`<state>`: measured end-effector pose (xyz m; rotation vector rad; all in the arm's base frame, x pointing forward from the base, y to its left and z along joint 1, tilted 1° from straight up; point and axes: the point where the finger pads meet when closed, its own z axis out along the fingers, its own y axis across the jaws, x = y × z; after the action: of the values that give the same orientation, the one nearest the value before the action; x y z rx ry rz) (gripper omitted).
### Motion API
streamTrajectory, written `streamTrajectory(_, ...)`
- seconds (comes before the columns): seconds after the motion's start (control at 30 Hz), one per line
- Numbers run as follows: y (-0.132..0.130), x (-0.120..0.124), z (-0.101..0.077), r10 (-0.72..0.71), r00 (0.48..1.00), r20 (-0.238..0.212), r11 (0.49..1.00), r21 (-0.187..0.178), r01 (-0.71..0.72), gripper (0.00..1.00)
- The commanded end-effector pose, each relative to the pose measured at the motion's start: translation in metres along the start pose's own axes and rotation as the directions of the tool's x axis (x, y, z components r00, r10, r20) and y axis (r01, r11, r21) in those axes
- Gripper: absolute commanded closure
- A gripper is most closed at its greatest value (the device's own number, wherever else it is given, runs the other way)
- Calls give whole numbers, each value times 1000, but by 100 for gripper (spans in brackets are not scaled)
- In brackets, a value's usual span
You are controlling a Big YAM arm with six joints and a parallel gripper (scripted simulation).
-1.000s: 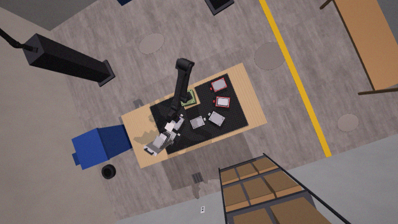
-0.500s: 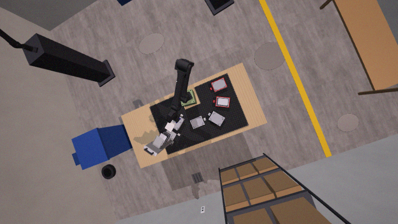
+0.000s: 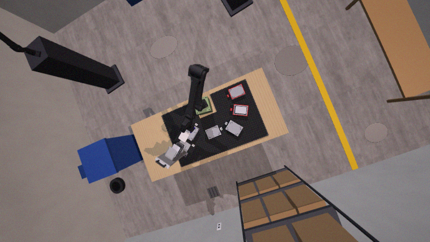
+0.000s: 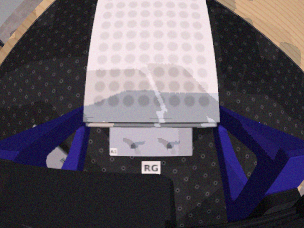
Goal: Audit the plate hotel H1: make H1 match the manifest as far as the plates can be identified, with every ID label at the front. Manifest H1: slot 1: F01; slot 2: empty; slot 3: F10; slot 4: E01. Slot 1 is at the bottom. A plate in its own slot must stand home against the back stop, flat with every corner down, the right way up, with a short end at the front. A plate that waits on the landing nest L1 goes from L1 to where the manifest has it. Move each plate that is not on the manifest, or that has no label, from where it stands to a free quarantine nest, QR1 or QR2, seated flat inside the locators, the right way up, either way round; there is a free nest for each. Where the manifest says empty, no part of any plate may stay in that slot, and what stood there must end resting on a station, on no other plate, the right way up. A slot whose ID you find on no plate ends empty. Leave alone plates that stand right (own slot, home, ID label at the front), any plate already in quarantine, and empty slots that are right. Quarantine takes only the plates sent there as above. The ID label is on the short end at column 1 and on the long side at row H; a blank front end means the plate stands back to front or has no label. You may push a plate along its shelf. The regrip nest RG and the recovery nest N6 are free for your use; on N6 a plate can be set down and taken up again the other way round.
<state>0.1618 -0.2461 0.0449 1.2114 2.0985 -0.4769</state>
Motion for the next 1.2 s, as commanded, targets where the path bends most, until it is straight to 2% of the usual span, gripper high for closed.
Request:
streamTrajectory(0.0, 3, -5, 2, 7, 1000, 22, 1000, -6, -7, 14)
streamTrajectory(1.17, 3, 7, 13, 7, 1000, 22, 1000, -5, -7, 14)
